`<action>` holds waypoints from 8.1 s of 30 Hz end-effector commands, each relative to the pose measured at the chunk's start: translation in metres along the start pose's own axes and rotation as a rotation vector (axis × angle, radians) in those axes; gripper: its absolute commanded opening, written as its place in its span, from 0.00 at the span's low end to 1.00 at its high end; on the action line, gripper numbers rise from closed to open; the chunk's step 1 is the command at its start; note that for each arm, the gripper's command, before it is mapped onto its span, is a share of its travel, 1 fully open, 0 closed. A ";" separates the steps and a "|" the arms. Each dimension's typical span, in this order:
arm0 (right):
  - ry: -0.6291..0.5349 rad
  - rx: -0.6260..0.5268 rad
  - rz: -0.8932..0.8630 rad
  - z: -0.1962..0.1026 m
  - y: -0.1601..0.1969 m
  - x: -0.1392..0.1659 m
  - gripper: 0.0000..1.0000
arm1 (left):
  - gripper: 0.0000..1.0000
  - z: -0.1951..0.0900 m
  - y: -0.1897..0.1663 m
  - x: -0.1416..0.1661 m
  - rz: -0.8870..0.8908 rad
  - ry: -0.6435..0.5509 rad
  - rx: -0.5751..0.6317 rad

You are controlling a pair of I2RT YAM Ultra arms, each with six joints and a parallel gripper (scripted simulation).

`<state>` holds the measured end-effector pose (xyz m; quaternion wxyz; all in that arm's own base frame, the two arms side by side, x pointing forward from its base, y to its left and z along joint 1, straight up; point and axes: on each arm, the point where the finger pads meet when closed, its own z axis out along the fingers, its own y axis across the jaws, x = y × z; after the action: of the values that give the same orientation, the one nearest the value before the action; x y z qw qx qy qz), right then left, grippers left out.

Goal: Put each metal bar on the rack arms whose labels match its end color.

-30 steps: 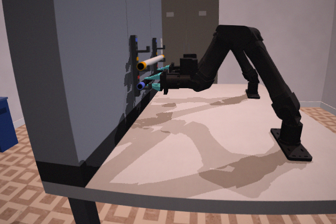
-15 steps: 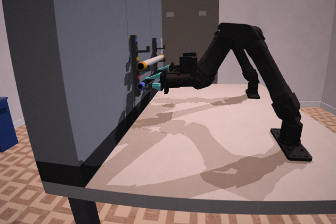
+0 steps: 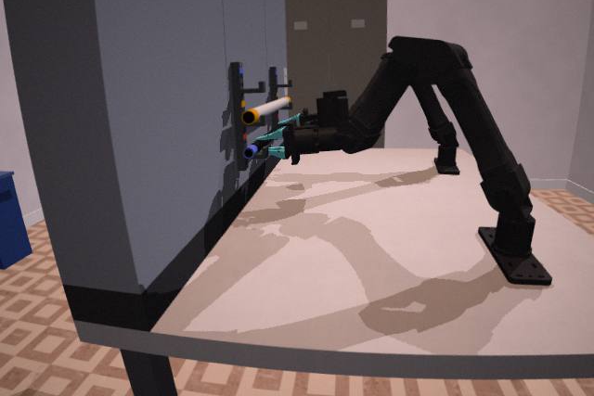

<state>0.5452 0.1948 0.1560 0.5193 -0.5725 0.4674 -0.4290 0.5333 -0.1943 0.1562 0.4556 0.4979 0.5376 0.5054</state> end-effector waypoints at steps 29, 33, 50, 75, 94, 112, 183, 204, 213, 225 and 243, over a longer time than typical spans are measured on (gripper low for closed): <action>0.010 0.082 0.011 0.002 -0.063 0.003 0.00 | 0.00 0.000 0.063 0.002 -0.014 0.012 -0.078; 0.010 0.084 0.015 0.002 -0.065 0.003 0.00 | 0.00 0.000 0.065 0.002 -0.012 0.012 -0.079; 0.010 0.086 0.018 0.002 -0.075 0.003 0.00 | 0.00 -0.001 0.076 0.002 -0.011 0.013 -0.080; 0.009 0.090 0.023 0.001 -0.091 0.004 0.00 | 0.00 -0.002 0.091 0.003 -0.011 0.014 -0.081; 0.010 0.092 0.024 0.000 -0.094 0.004 0.00 | 0.00 -0.003 0.095 0.003 -0.011 0.015 -0.082; 0.010 0.094 0.026 -0.012 -0.094 0.004 0.00 | 0.00 -0.015 0.095 0.003 -0.010 0.015 -0.083; 0.011 0.098 0.032 -0.053 -0.085 0.004 0.00 | 0.00 -0.056 0.078 0.000 0.007 0.018 -0.093; 0.014 0.105 0.037 -0.054 -0.086 0.005 0.00 | 0.00 -0.057 0.078 -0.001 0.013 0.020 -0.105; 0.014 0.105 0.037 -0.054 -0.085 0.005 0.00 | 0.00 -0.056 0.077 -0.001 0.013 0.020 -0.105; 0.013 0.110 0.038 -0.054 -0.085 0.005 0.00 | 0.00 -0.056 0.077 -0.001 0.015 0.021 -0.111; 0.015 0.117 0.043 -0.054 -0.085 0.005 0.00 | 0.00 -0.056 0.077 -0.001 0.019 0.021 -0.117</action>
<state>0.5011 0.1856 0.1884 0.5122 -0.5789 0.4844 -0.4096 0.4858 -0.2006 0.1967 0.4427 0.5050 0.5276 0.5202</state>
